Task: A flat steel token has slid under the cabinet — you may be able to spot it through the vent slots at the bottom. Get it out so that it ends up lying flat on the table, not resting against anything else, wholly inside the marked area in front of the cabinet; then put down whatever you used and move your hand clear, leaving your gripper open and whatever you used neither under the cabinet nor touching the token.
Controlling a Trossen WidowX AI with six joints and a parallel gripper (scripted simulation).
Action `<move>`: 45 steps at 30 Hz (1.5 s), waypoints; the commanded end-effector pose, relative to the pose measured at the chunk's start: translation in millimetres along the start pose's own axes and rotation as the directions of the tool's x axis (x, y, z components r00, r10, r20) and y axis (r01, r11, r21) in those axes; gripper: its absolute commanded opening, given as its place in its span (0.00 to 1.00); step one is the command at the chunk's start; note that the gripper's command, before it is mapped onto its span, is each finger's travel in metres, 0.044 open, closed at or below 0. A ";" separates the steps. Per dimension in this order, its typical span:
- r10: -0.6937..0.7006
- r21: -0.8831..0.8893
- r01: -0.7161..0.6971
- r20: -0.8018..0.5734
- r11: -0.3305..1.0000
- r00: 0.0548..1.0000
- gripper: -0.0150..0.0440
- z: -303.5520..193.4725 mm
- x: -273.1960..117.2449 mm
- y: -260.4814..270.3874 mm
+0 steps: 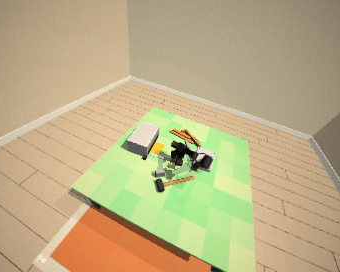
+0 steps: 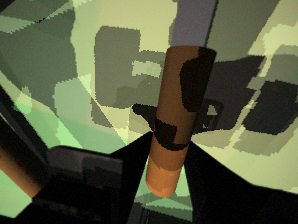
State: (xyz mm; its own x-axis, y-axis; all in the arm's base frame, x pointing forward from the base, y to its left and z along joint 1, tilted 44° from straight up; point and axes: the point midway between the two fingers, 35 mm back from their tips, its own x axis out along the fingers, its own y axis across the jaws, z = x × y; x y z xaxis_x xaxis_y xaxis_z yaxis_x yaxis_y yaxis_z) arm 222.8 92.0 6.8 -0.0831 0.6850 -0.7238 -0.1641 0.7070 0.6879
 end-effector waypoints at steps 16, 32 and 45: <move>0.000 -0.158 0.001 0.003 0.987 1.000 0.25 2.0 -1.3 0.8; 0.000 -0.282 0.001 0.003 0.960 1.000 0.25 2.1 -1.6 1.2; 0.000 -0.378 0.001 0.003 0.926 1.000 0.25 2.2 -1.8 1.8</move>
State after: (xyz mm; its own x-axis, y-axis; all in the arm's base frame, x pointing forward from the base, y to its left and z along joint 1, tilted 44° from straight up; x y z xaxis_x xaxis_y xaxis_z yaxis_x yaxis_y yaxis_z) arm 222.7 92.5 8.2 -0.0855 0.6851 -0.7234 -0.4960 0.6004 0.6272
